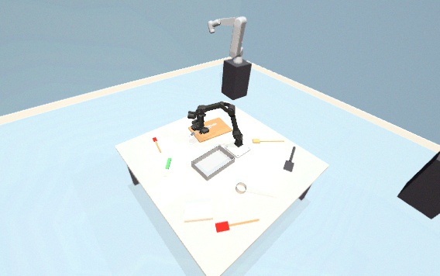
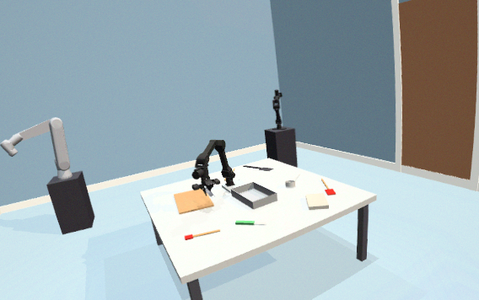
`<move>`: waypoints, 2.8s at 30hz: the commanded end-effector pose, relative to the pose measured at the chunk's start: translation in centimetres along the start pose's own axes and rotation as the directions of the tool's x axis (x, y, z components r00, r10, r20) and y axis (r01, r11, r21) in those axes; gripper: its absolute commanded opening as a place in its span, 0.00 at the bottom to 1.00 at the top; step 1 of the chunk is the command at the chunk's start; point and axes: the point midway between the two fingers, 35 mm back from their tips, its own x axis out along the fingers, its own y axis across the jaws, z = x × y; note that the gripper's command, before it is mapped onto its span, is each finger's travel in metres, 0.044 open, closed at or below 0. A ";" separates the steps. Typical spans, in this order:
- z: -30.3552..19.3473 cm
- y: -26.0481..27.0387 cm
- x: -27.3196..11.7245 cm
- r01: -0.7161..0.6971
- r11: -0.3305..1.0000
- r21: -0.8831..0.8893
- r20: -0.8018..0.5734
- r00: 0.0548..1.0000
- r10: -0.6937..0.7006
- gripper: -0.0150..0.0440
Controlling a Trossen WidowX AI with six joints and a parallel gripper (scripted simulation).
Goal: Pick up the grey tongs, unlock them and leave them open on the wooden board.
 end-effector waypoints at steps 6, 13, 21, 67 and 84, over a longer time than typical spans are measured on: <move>-4.0 -3.3 0.0 0.000 0.975 0.220 -0.005 1.000 0.001 0.00; -7.3 -5.6 -0.1 0.002 0.928 0.373 -0.006 1.000 0.000 0.00; -11.5 -7.7 -0.1 0.004 0.843 0.537 -0.006 1.000 -0.001 0.00; -15.7 -7.5 -12.8 -0.021 0.784 0.620 0.719 0.415 -0.558 0.00; -15.9 -6.7 -13.8 0.005 0.798 0.603 0.744 0.357 -0.564 0.00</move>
